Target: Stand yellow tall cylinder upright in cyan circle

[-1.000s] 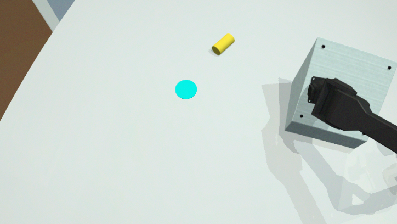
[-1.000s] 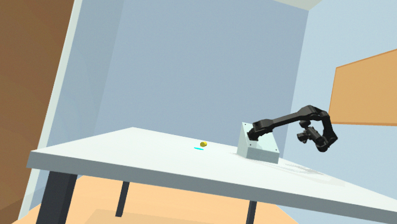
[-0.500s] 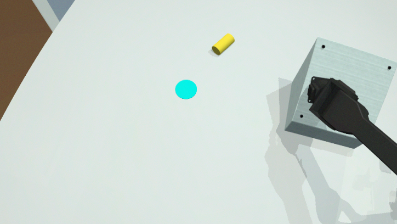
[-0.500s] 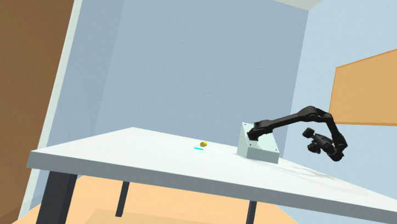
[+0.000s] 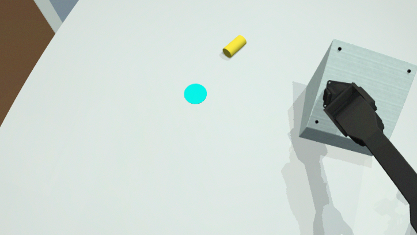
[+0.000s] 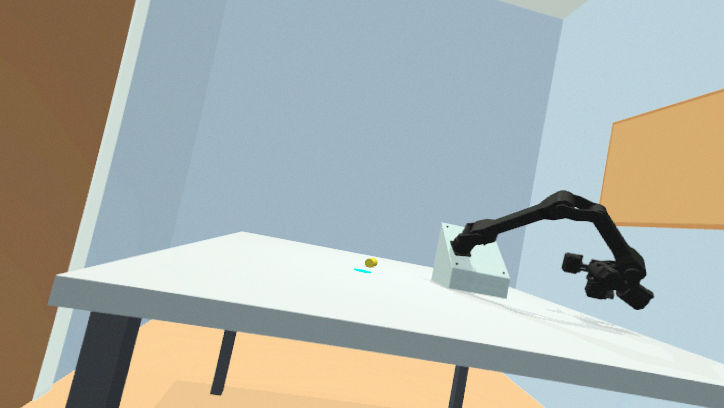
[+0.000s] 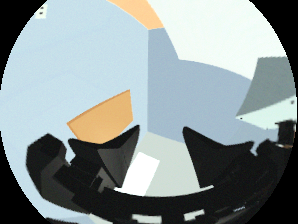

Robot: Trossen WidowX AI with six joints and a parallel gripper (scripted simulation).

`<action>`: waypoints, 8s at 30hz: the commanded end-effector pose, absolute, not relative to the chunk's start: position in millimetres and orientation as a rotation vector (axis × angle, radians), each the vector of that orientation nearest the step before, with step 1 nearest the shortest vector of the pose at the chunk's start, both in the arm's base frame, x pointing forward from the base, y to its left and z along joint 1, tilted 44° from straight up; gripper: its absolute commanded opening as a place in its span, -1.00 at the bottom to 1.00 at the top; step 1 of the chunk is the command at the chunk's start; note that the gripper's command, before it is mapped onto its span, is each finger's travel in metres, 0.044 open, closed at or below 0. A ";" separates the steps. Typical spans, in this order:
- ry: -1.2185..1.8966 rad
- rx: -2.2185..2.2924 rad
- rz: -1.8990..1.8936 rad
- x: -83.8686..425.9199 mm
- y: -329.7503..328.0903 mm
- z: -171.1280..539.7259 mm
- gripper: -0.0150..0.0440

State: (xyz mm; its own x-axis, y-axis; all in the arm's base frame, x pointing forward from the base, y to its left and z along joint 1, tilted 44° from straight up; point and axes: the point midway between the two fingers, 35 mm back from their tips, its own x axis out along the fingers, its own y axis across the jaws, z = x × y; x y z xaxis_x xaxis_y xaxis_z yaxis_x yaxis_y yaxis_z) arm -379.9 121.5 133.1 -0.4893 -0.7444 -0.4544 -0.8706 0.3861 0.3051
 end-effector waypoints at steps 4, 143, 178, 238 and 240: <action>2.380 -1.254 1.078 -364.4 172.9 152.8 0.56; 1.125 -0.192 0.922 394.4 9.6 32.2 0.56; 1.006 -0.217 1.101 297.8 -130.3 -51.0 0.56; 0.938 -0.213 1.132 278.0 -118.1 -102.1 -0.14; 0.938 -0.213 1.132 277.1 -122.3 -97.5 -0.14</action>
State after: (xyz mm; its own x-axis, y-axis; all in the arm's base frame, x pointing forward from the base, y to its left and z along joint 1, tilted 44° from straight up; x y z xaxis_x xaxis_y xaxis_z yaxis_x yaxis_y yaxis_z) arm 276.6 -111.7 -107.2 0.0941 0.6853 -0.7221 -0.8386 0.4455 0.3135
